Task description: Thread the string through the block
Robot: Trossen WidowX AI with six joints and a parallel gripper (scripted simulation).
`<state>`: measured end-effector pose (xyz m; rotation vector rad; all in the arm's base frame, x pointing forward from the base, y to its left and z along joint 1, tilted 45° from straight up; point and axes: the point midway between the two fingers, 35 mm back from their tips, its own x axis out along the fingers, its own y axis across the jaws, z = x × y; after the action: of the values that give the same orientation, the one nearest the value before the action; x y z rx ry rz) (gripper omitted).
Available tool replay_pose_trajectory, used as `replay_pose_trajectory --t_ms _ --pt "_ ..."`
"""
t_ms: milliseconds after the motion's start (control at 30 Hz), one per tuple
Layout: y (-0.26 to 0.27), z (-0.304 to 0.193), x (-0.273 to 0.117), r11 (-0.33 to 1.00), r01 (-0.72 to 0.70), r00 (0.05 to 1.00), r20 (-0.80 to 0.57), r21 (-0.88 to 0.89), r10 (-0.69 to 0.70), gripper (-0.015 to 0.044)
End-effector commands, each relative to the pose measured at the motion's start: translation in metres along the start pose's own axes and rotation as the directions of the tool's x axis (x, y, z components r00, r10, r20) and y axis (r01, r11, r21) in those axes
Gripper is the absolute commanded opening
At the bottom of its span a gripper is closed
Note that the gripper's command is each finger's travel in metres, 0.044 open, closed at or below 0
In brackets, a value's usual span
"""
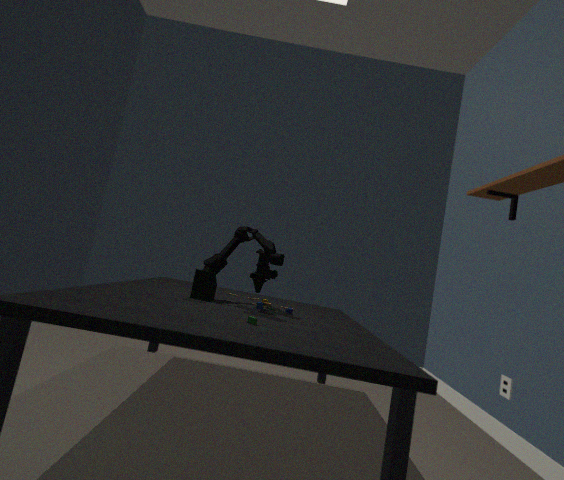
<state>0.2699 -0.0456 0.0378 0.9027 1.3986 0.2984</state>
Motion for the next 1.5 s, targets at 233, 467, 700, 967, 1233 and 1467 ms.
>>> replay_pose_trajectory --t_ms 233,467,700,967,1233,1467 --pt "-0.001 0.001 0.019 1.0 0.0 1.0 -0.001 0.007 0.0 0.0123" --pt "-0.001 0.001 0.03 1.0 0.0 1.0 -0.001 0.007 0.0 0.0123" --pt "-0.001 0.001 0.042 1.0 -0.001 1.0 -0.001 0.006 0.001 0.0123" --pt "0.0 0.0 0.055 1.0 -0.003 1.0 -0.002 0.006 0.003 0.0123" --pt "0.001 -0.002 0.068 1.0 -0.006 1.0 -0.003 0.006 0.006 0.0123" --pt "0.001 -0.002 0.069 1.0 -0.003 1.0 -0.003 0.0 0.003 0.0097"
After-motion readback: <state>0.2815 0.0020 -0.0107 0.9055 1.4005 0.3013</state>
